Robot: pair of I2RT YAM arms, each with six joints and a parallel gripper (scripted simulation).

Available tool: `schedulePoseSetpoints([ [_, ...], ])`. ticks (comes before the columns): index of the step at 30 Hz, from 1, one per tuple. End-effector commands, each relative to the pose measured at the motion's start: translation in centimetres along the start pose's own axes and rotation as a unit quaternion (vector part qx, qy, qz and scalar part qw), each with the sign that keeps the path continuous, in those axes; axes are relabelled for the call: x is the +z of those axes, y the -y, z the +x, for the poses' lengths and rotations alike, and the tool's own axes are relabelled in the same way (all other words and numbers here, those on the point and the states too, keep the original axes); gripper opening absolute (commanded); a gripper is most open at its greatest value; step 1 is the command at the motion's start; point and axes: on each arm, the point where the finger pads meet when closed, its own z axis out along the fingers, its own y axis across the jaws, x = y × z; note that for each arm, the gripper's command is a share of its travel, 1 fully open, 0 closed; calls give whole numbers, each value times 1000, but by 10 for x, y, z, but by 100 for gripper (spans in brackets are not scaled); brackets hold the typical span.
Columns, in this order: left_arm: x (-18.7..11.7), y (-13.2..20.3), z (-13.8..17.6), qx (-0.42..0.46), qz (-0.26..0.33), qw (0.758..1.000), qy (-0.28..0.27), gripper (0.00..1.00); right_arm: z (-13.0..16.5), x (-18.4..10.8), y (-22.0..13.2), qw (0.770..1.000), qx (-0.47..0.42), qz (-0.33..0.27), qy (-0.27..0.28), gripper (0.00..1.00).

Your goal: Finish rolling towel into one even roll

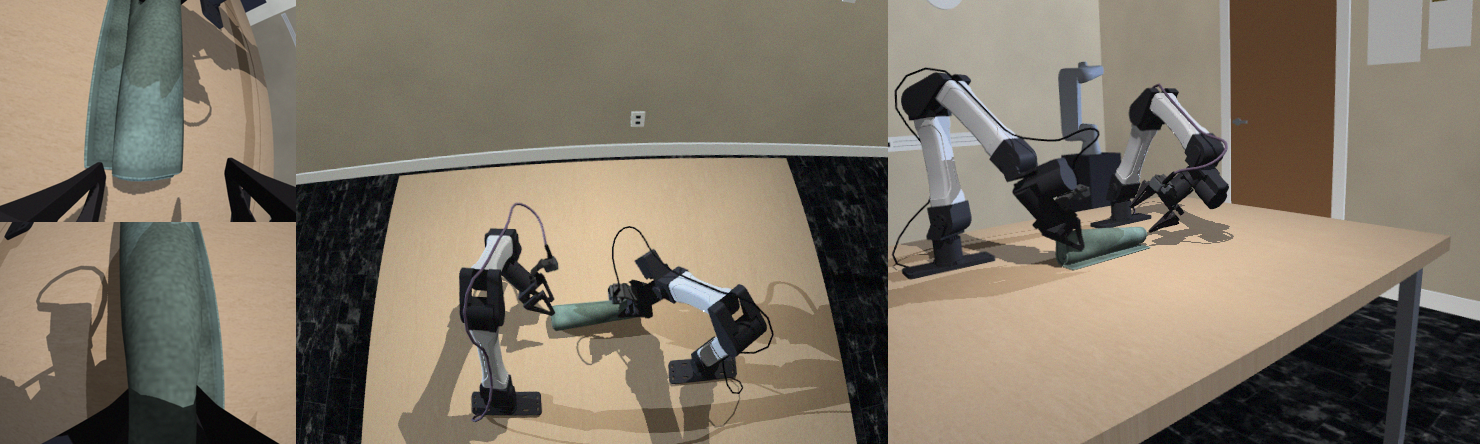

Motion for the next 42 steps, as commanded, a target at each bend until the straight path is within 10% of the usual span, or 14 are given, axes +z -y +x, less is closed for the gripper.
schedulePoseSetpoints([
  [1, -3, 10, -7, 50, -34, 998, -8, 88, -3, -4, -7, 997, 41, -68, 4, 36],
  [10, 8, 21, -13, 147, -160, 976, 1, 91, -5, -5, -7, 982, 109, -152, -1, 36],
  [23, 28, 41, -22, 308, -374, 875, 18, 96, -7, -8, -7, 941, 204, -270, -9, 36],
  [42, 18, 45, -27, 334, -391, 857, 18, 98, 0, 1, -7, 929, 223, -294, -11, 36],
])
